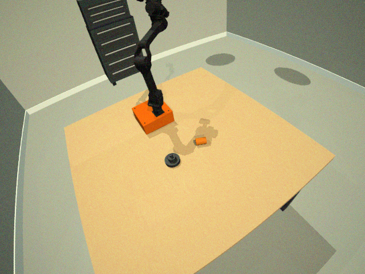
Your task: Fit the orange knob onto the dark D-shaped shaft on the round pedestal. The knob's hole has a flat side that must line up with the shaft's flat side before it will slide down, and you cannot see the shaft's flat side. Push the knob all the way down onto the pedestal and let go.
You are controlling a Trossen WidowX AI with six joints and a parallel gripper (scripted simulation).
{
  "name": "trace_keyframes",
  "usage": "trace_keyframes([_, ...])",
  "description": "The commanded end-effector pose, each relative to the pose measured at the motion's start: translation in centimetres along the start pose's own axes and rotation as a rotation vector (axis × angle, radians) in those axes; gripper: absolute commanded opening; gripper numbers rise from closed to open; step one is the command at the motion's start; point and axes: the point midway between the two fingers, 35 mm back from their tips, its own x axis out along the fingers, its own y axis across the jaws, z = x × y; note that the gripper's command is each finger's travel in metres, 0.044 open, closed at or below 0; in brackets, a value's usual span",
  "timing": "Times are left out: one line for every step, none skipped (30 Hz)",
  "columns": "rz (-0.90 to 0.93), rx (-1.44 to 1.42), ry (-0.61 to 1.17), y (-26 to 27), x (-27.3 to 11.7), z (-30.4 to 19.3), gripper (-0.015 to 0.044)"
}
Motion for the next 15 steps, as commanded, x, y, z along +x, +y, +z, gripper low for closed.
trace_keyframes([-0.006, -0.003, -0.002, -0.2, -0.1, 0.1, 0.0426])
trace_keyframes([-0.023, -0.014, -0.010, -0.6, -0.4, 0.4, 0.0440])
trace_keyframes([-0.051, -0.031, -0.022, -1.4, -0.9, 0.8, 0.0440])
trace_keyframes([-0.091, -0.054, -0.039, -2.5, -1.6, 1.4, 0.0440])
trace_keyframes([-0.142, -0.085, -0.060, -3.8, -2.6, 2.3, 0.0440])
trace_keyframes([-0.206, -0.120, -0.086, -5.3, -4.0, 3.3, 0.0440])
trace_keyframes([-0.276, -0.156, -0.115, -7.0, -5.5, 4.4, 0.0440])
trace_keyframes([-0.343, -0.187, -0.143, -8.4, -7.0, 5.4, 0.0440])
trace_keyframes([-0.399, -0.211, -0.165, -9.6, -8.3, 6.3, 0.0440])
trace_keyframes([-0.461, -0.237, -0.188, -10.9, -9.7, 7.1, 0.0440])
trace_keyframes([-0.527, -0.265, -0.210, -12.0, -11.4, 8.0, 0.0440])
trace_keyframes([-0.594, -0.292, -0.231, -13.1, -13.2, 8.9, 0.0440])
trace_keyframes([-0.663, -0.318, -0.250, -14.1, -15.1, 9.7, 0.0440])
trace_keyframes([-0.733, -0.344, -0.268, -15.1, -17.1, 10.5, 0.0440])
trace_keyframes([-0.804, -0.368, -0.284, -15.9, -19.1, 11.3, 0.0440])
